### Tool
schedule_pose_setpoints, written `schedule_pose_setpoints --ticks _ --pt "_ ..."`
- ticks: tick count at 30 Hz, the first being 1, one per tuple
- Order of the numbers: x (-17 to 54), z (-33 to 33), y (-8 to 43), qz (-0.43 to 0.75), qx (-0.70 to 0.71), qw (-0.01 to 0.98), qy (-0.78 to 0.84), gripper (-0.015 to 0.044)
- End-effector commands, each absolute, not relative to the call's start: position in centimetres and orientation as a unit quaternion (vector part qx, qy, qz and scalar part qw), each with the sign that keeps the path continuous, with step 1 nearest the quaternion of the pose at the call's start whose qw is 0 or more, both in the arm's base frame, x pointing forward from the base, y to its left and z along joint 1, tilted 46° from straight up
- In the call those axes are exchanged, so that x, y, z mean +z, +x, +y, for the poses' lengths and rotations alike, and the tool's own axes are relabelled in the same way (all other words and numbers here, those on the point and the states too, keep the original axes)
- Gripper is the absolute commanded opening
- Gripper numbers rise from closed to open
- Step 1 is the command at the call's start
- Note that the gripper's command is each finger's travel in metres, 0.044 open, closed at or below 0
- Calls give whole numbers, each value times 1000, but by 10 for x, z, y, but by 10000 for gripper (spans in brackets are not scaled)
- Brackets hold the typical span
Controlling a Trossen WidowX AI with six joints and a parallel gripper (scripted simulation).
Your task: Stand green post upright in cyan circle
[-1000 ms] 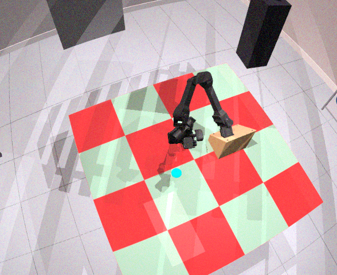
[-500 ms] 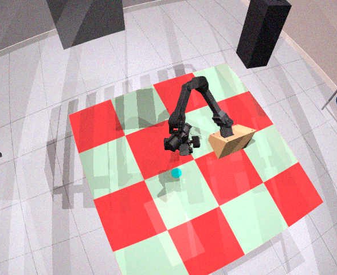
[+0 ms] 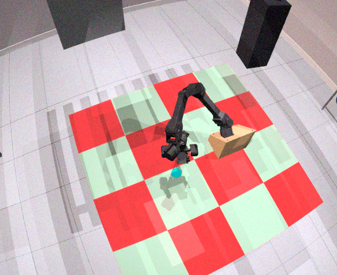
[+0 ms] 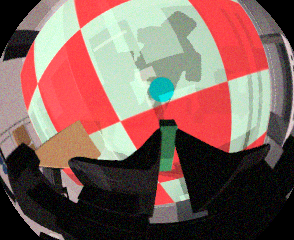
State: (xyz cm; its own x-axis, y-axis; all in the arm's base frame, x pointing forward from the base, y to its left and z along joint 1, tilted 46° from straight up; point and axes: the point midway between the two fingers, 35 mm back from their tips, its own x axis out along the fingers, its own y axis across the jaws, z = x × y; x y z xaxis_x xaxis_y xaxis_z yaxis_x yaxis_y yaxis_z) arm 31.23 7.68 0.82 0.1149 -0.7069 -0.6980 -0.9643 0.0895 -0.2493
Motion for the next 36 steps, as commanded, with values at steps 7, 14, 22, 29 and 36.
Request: schedule_pose_setpoints --ticks 7,14,22,29,36 --pt "-10 99 325 642 170 375 -647 23" --pt "-13 99 325 646 179 379 -638 23" --pt "-18 95 322 652 201 388 -619 23" --pt "-22 92 320 656 220 396 -603 23" --pt "-25 89 318 659 239 405 -587 23"
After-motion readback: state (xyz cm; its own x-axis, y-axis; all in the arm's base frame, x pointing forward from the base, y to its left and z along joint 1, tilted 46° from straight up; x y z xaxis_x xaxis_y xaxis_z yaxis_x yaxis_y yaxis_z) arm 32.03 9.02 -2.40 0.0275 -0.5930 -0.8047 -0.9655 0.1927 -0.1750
